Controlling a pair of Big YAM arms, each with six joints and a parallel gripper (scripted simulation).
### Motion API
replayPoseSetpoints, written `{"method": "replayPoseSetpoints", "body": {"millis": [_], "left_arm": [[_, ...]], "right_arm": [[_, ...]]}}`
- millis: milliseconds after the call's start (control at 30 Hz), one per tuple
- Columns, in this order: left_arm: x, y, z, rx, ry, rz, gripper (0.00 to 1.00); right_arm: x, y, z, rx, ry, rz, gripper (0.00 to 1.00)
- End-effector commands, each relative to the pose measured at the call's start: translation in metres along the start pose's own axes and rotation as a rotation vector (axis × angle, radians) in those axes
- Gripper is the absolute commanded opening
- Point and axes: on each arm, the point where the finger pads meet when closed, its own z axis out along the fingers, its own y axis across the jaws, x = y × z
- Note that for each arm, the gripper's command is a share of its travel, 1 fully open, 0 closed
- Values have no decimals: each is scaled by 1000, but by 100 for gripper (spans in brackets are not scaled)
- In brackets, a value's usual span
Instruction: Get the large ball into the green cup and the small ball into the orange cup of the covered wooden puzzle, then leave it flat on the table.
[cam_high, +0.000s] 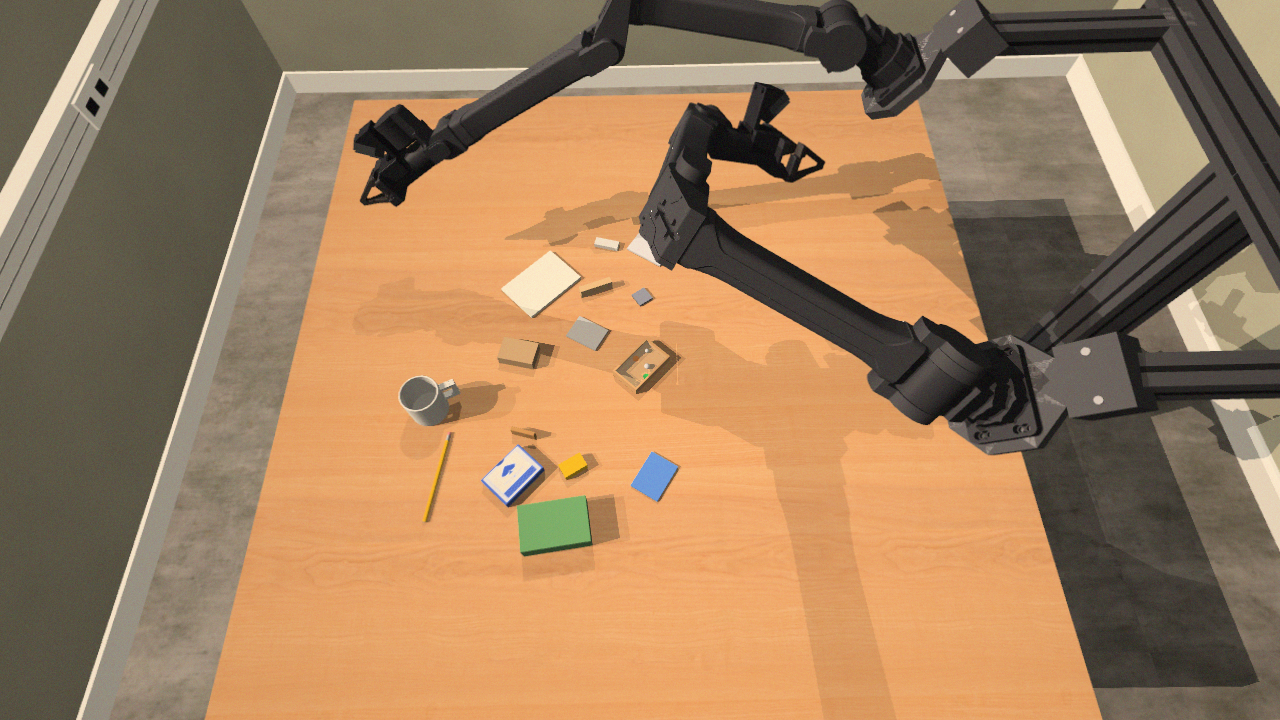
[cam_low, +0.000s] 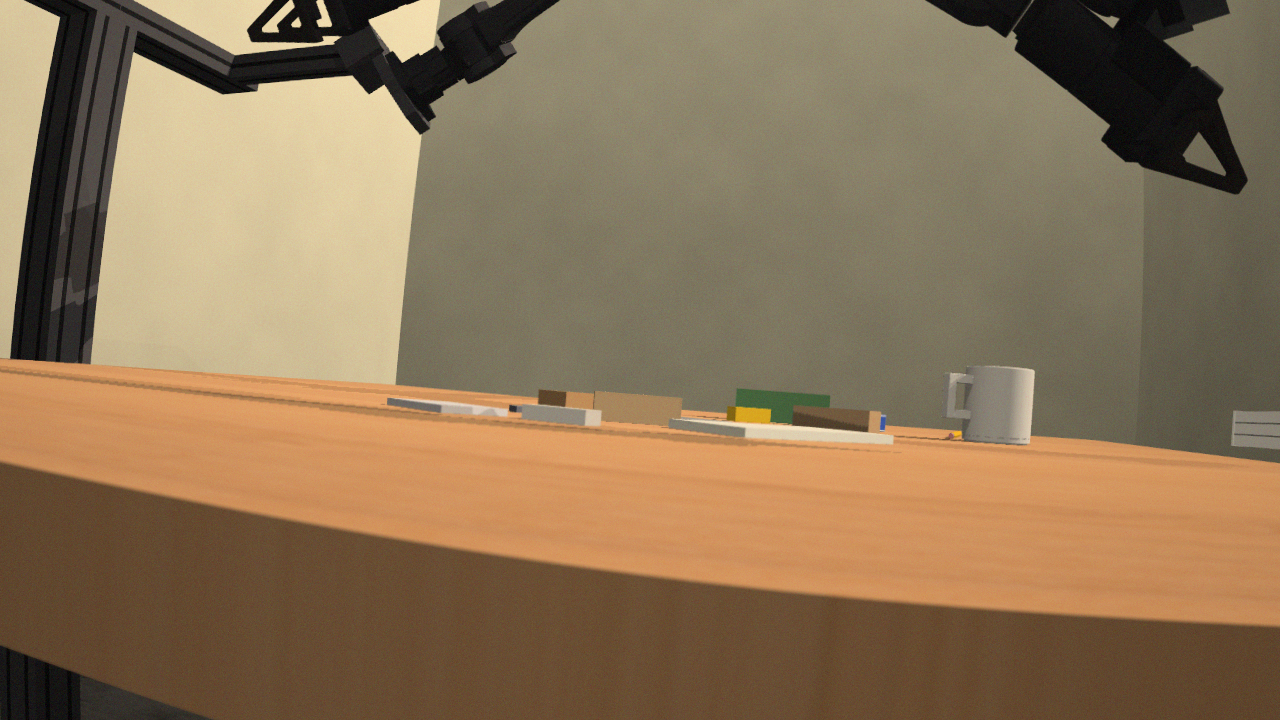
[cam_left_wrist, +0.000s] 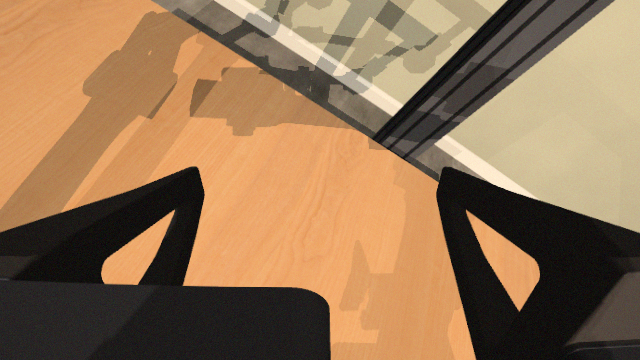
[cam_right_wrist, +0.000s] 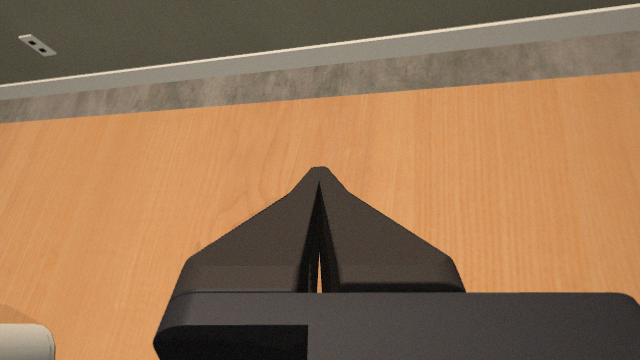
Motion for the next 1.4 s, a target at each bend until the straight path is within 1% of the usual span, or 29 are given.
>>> {"method": "replayPoseSetpoints", "body": {"millis": [0,533,567,1100,1367], "left_arm": [[-5,0,-2,-5,-1,8,100],[-5,0,-2,-5,-1,8,100],[-5,0,-3,-5,-1,8,100],[4,4,-8,-20,-4,-16,100],[26,11,-22,-56,-10,-72,100]], "right_arm": [[-14,2,-2,-1,-18,-2,0],[-14,2,-2,-1,-18,-2,0],[-31,1,-3,1,-46,-8,100],[-31,1,-3,1,-46,-8,100],[-31,1,-3,1,-46,-8,100]]}}
